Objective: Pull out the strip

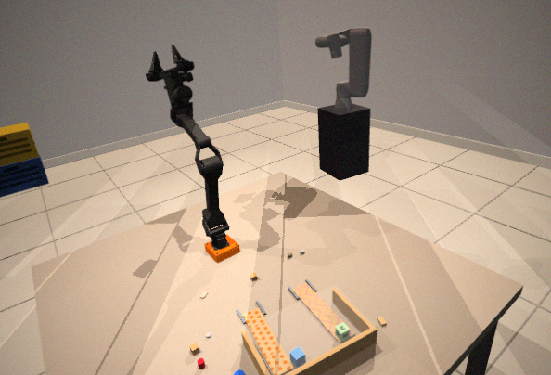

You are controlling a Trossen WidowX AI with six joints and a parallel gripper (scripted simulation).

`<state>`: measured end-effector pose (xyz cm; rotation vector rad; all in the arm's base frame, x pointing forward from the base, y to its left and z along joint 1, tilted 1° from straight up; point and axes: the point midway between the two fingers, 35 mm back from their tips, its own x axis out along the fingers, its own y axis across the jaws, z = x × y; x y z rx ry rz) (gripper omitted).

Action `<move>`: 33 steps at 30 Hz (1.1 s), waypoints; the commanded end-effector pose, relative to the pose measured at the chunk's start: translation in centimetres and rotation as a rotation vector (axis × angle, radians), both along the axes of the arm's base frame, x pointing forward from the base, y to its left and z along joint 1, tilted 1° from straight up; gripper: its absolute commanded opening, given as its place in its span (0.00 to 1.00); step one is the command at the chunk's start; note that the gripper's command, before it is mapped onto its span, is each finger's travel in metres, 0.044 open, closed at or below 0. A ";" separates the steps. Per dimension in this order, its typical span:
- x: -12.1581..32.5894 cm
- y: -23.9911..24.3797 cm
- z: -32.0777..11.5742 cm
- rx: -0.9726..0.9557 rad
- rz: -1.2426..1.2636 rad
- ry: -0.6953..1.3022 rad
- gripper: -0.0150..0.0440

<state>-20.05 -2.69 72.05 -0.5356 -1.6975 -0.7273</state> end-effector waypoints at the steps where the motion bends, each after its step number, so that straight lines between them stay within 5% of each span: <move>1: -0.1 -0.1 0.0 0.001 0.002 -0.003 0.93; 16: 0.4 -15.6 -5.6 0.274 0.242 -0.213 0.93; 33: 16.4 -30.5 -15.7 0.835 0.508 -0.104 0.93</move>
